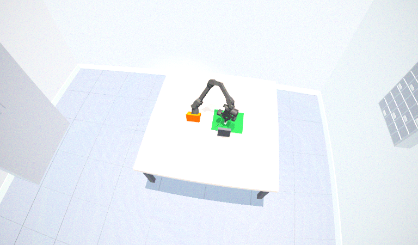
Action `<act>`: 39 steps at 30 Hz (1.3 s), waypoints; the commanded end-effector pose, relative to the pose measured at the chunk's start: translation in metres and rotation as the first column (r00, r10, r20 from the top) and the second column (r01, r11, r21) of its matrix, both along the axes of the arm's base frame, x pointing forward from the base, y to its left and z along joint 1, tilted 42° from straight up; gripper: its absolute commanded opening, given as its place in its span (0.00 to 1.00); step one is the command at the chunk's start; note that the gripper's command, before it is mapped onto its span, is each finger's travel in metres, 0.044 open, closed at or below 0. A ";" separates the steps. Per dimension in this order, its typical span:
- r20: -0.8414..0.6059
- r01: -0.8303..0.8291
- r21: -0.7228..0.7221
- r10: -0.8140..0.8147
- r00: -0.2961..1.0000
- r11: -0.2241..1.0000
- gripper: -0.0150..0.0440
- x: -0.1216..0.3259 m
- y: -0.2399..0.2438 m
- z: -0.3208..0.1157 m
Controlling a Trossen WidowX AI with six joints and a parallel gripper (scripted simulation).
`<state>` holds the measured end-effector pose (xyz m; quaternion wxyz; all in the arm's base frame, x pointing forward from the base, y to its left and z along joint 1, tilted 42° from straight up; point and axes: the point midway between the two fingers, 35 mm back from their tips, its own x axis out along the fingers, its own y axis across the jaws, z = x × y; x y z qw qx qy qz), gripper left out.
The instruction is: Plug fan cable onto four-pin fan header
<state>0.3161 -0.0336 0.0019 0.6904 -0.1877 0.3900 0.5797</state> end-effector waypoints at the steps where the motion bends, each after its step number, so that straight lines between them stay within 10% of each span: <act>1: -0.008 0.006 0.005 -0.006 1.000 1.000 0.25 -0.002 0.002 -0.001; 39: -0.006 0.004 0.005 -0.004 1.000 1.000 0.25 0.000 0.004 -0.004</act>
